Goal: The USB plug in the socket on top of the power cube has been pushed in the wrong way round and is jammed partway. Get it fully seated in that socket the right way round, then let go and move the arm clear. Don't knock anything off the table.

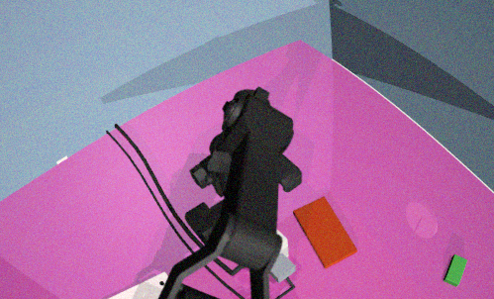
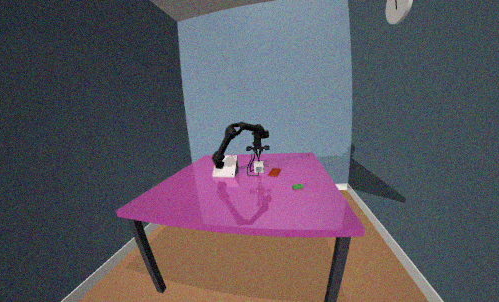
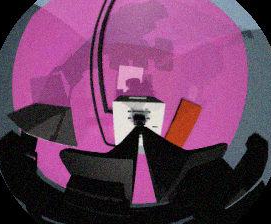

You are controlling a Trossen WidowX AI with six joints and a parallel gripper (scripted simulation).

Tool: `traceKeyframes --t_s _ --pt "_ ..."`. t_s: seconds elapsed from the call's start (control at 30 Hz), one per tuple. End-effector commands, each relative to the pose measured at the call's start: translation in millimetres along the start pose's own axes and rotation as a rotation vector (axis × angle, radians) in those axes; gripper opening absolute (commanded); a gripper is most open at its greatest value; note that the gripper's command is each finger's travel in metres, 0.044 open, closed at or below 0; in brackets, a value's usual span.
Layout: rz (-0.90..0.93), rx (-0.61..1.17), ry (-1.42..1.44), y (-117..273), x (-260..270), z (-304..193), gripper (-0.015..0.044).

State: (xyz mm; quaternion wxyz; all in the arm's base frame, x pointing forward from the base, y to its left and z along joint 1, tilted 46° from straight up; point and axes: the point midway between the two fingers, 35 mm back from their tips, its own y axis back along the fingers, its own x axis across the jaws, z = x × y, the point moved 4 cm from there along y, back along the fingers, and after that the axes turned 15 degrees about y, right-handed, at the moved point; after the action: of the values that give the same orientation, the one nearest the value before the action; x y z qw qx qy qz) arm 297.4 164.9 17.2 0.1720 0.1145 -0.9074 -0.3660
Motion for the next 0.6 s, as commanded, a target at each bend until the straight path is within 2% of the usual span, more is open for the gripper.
traceKeyframes --t_s 0.0,0.57 --pt "0.0 0.0 0.0 0.4 0.0 0.1 0.0" --pt "0.0 0.0 0.0 2.3 0.0 0.0 0.0"
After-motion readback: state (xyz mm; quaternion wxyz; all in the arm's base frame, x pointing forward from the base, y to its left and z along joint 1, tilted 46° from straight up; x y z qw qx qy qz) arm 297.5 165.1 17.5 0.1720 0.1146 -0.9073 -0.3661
